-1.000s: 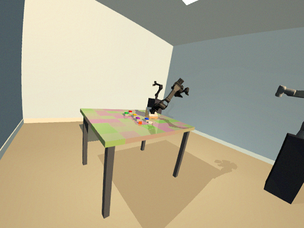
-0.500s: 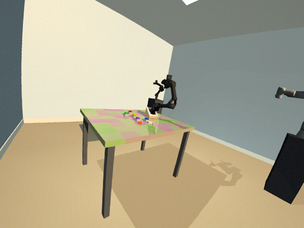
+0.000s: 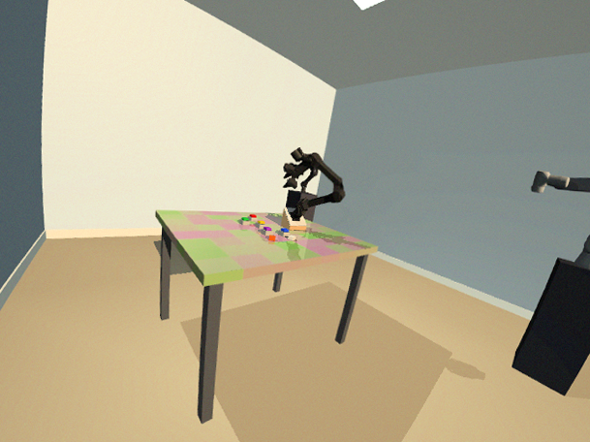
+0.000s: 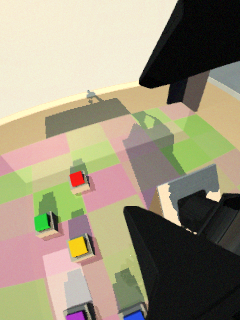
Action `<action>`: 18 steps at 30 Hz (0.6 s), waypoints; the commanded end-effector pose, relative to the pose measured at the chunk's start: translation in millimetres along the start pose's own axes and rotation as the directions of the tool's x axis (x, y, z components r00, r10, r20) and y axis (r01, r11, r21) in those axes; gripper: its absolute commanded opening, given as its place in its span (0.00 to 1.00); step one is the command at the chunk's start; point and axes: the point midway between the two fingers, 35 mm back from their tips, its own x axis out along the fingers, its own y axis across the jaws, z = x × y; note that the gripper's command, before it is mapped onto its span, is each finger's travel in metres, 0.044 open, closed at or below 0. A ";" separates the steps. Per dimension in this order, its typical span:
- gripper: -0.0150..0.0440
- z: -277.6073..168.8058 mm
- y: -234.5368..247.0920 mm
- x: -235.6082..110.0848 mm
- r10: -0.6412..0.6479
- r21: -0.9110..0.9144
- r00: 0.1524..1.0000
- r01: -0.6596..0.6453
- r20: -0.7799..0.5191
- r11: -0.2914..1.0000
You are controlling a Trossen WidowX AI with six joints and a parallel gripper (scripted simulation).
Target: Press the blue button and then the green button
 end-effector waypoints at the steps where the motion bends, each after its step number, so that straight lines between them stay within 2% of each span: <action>1: 0.93 8.6 70.6 17.5 0.272 -0.135 0.960 -0.278 -0.064 0.951; 6: 0.93 -4.0 149.1 20.3 0.515 -0.219 0.828 -0.557 -0.222 0.801; 10: 0.93 -26.1 199.2 13.4 0.628 -0.208 0.684 -0.720 -0.372 0.661; 18: 0.93 -29.9 205.6 11.9 0.639 -0.202 0.661 -0.740 -0.393 0.642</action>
